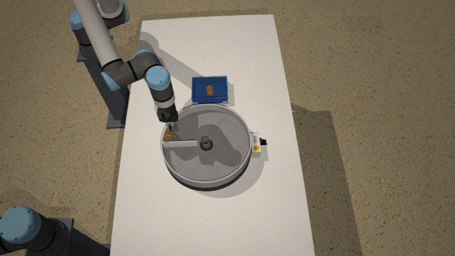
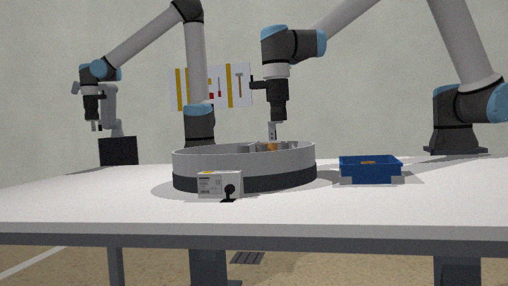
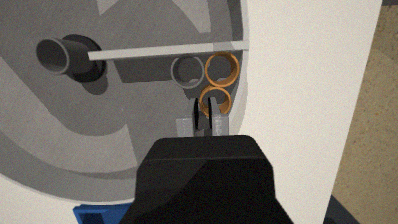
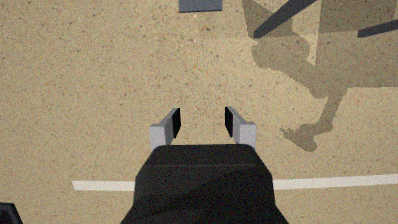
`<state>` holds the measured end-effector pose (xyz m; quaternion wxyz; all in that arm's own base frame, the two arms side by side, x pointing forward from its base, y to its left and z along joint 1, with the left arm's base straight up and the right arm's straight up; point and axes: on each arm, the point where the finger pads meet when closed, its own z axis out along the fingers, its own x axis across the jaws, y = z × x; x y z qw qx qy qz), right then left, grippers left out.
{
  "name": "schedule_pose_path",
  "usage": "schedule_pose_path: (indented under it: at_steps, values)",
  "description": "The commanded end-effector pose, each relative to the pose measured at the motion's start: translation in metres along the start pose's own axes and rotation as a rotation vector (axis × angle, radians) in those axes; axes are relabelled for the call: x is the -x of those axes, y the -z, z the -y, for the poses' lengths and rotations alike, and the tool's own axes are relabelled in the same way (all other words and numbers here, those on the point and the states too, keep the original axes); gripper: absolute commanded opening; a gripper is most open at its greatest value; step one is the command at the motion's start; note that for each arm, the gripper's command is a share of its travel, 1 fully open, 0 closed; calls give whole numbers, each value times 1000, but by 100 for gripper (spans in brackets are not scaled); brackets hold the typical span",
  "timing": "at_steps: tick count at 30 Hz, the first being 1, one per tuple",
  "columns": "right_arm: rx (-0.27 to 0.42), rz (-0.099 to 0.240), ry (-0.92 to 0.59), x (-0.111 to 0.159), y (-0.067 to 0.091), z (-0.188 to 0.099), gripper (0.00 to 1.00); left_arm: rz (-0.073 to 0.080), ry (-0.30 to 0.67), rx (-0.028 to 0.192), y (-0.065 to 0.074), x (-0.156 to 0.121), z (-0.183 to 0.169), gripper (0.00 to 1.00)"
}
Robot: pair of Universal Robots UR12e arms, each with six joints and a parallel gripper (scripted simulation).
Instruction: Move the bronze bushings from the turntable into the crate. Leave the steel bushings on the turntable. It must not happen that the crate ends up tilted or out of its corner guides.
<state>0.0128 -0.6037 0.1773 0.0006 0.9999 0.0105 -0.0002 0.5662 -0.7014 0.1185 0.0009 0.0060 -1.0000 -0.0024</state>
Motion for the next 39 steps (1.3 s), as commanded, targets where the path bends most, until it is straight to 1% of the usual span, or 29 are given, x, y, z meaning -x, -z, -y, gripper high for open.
schedule_pose_path:
  at_steps: [1,7,12,39]
  values:
    - [-1,0,1,-1,0,0,100,3,0,-9,5,0,2,36]
    - [-1,0,1,-1,0,0,100,4,0,-10,6,1,3,36]
    - [-1,0,1,-1,0,0,100,3,0,-7,4,0,2,36]
    - [-1,0,1,-1,0,0,100,3,0,-8,4,2,4,36]
